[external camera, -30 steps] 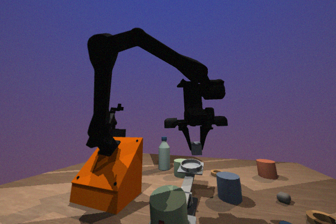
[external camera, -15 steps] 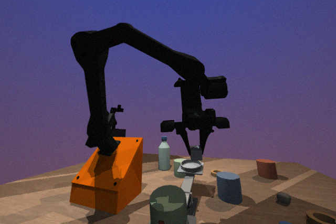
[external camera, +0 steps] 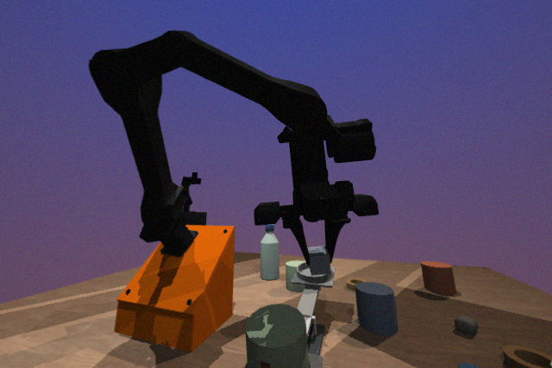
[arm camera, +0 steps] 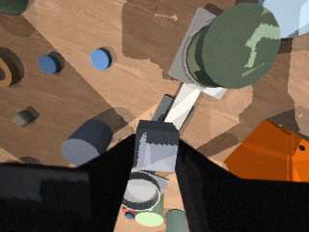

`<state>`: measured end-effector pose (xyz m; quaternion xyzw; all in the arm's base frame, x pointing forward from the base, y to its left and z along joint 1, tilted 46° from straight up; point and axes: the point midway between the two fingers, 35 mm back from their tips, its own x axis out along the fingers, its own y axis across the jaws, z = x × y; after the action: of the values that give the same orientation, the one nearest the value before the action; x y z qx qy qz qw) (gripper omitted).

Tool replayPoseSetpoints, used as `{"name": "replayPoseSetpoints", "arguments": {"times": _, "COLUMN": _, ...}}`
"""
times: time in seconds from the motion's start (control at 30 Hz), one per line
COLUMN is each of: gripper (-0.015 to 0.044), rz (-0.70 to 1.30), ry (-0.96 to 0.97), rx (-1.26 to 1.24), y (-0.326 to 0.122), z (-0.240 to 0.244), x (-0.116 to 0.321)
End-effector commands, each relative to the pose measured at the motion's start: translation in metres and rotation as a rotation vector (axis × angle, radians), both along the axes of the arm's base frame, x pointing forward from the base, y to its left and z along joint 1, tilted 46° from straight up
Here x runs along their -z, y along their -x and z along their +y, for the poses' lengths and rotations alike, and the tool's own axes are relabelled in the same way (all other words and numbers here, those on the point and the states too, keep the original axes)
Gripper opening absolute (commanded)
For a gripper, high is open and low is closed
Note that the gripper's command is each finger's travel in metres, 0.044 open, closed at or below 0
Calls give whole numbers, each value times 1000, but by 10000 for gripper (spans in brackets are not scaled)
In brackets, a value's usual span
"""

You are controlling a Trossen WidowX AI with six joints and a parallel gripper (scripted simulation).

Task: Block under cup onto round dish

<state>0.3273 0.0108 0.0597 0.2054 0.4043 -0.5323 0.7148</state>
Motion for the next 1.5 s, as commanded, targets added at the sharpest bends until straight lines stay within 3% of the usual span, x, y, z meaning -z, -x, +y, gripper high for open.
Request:
{"name": "replayPoseSetpoints", "arguments": {"times": 0.0, "gripper": 0, "rz": -6, "ry": 4, "rx": -7, "y": 1, "z": -12, "x": -8}}
{"name": "replayPoseSetpoints", "arguments": {"times": 1.47, "gripper": 0, "rz": -77, "ry": 93, "rx": 41, "y": 49, "z": -144, "x": -77}}
